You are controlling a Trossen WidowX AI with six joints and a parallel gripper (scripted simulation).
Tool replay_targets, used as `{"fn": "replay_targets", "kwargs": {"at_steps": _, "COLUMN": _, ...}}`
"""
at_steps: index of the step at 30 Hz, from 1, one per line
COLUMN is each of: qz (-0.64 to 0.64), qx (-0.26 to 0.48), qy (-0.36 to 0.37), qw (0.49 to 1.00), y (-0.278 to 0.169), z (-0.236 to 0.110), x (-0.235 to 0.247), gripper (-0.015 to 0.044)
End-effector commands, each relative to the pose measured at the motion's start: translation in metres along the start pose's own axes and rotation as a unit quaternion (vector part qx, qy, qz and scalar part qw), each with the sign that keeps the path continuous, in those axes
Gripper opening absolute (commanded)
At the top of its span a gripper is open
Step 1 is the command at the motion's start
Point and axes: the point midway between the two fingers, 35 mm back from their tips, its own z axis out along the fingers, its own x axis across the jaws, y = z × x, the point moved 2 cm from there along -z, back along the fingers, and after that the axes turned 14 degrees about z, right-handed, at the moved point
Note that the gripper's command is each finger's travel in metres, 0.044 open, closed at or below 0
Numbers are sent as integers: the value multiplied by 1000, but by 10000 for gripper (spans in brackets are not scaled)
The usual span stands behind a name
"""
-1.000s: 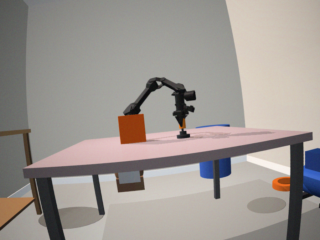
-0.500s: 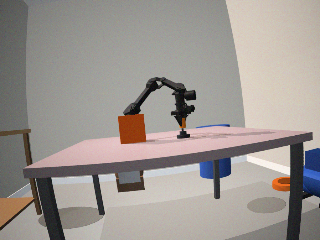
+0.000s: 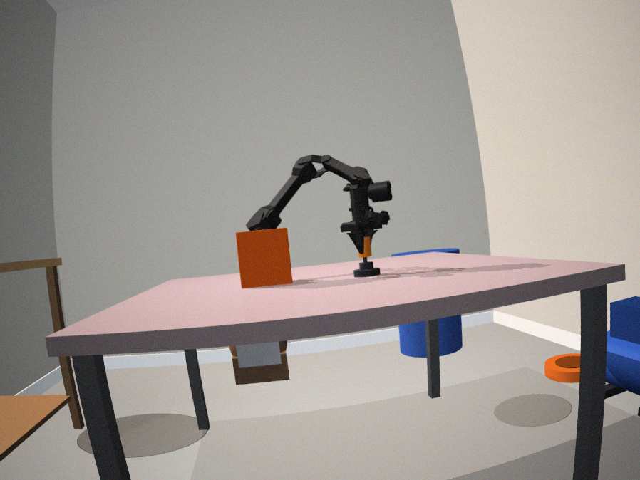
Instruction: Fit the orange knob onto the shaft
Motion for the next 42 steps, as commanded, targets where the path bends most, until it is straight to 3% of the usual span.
{"fn": "replay_targets", "kwargs": {"at_steps": 1, "qz": 3, "qx": 0, "qy": 0, "qw": 1000, "y": 1, "z": 0, "x": 0, "gripper": 0}}
{"fn": "replay_targets", "kwargs": {"at_steps": 22, "qz": 3, "qx": 0, "qy": 0, "qw": 1000, "y": 0, "z": -4, "x": 0, "gripper": 0}}
{"fn": "replay_targets", "kwargs": {"at_steps": 30, "qz": 104, "qx": 0, "qy": 0, "qw": 995, "y": 0, "z": -3, "x": 1, "gripper": 0}}
{"fn": "replay_targets", "kwargs": {"at_steps": 42, "qz": 108, "qx": 0, "qy": 0, "qw": 994, "y": 1, "z": 1, "x": 1, "gripper": 0}}
